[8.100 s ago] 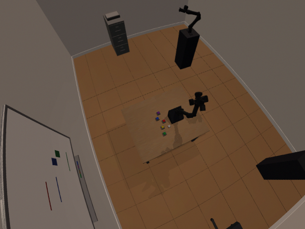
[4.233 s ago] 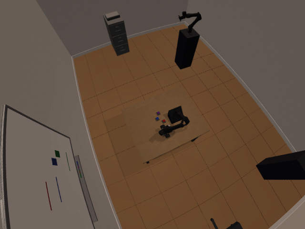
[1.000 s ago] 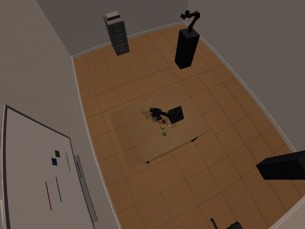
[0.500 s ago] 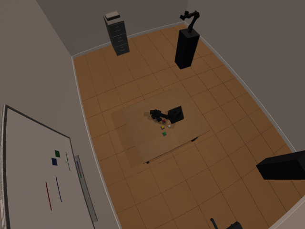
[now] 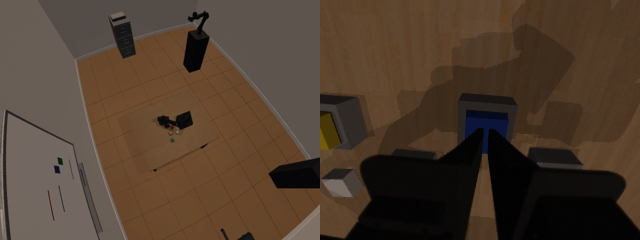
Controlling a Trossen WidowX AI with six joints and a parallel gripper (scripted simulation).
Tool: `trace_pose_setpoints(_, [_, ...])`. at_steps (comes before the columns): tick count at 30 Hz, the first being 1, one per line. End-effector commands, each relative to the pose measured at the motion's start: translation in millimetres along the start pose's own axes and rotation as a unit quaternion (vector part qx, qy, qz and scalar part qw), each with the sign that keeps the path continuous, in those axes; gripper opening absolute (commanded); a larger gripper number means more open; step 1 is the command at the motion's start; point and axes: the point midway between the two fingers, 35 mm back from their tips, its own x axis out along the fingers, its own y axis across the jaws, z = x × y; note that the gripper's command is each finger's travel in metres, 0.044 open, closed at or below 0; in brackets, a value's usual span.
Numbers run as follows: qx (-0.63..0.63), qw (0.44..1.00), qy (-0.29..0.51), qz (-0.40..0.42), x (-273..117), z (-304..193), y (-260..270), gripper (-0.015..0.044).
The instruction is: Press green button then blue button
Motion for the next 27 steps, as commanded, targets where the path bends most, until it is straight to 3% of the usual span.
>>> trace_pose_setpoints(1, [0.005, 1.0, 0.002, 0.003, 7.3, -3.1, 0.0, 0.002])
trace_pose_setpoints(23, [0.005, 1.0, 0.002, 0.003, 7.3, -3.1, 0.0, 0.002])
trace_pose_setpoints(27, [0.005, 1.0, 0.002, 0.002, -23.5, -2.4, -0.7, 0.002])
